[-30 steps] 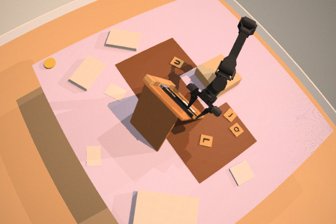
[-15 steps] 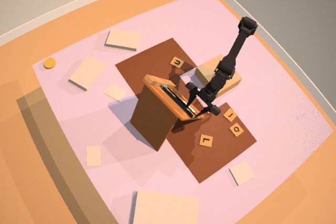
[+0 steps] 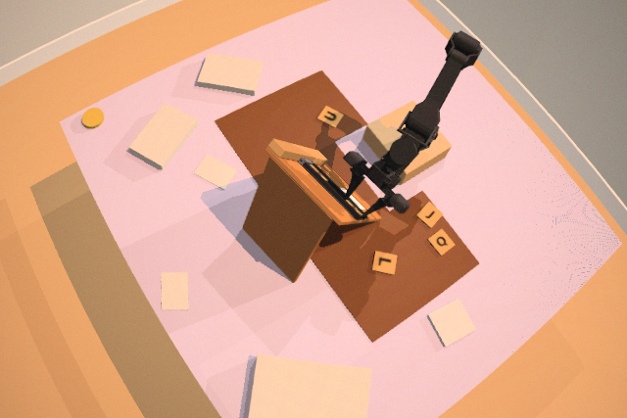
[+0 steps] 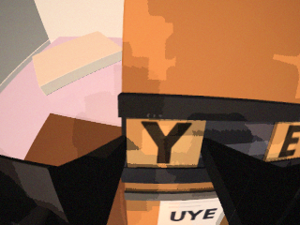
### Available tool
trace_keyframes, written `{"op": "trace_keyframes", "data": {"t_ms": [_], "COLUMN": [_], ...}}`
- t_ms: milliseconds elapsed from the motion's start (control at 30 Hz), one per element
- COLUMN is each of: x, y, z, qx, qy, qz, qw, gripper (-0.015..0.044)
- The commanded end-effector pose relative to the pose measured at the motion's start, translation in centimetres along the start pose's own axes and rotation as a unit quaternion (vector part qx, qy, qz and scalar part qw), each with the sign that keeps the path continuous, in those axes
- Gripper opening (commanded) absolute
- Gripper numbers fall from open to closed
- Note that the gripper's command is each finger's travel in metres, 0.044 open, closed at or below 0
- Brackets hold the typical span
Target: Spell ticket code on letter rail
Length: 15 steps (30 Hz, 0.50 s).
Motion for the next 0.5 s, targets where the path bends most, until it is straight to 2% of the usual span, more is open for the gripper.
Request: {"op": "trace_keyframes", "data": {"t_ms": [0, 467], "x": [0.03, 0.04], "y": [0.02, 0.02], "z": [-0.23, -0.92], "qx": [0.001, 0.001], "qy": [-0.002, -0.002], "qz": [-0.001, -0.001], "qw": [1.0, 1.0], "gripper": [0.0, 0.0]}}
Point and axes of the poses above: the point midway between the two fingers, 35 mm back from their tips, its own y axis out along the fingers, its own z axis across the jaws, x = y × z, the point moved 4 cm from there along -y, back along the fingers
